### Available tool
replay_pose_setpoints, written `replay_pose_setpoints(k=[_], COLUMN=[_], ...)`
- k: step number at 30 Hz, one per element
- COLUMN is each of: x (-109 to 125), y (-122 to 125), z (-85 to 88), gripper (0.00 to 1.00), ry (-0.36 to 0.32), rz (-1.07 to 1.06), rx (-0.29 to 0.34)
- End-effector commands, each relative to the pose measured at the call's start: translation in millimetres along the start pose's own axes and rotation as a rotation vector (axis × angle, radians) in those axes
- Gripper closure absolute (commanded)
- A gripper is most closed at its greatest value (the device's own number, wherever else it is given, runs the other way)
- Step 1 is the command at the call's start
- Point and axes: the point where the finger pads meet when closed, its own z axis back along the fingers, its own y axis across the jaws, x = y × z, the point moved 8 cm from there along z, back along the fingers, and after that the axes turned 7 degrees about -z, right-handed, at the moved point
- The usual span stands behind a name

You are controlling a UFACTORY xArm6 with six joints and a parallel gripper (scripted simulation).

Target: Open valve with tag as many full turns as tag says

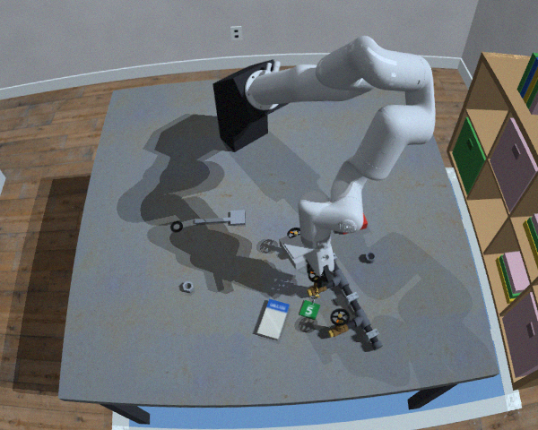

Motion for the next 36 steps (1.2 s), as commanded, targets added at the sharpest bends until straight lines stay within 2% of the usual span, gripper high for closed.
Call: replay_pose_setpoints(k=[1, 8, 10, 13, 25, 27, 28, 36], x=[0.2, 0.2, 0.2, 0.2, 0.4, 0.4, 0.4, 0.8], y=[0.2, -0.1, -0.1, 0.0, -2.6, -2.6, -2.3, -3.6], z=[0.4, 0.4, 0.4, 0.4, 0.4, 0.4, 0.4, 0.4], gripper=[1.00, 1.00, 1.00, 1.00, 1.00, 1.00, 1.00, 1.00], ry=[0.006, 0.007, 0.007, 0.009, -0.009, -0.009, -0.007, -0.024], rz=[0.210, 0.577, 0.577, 0.792, 1.368, 1.368, 1.510, 1.871], rx=[-0.013, -0.009, -0.009, -0.010, 0.022, 0.022, 0.019, 0.034])
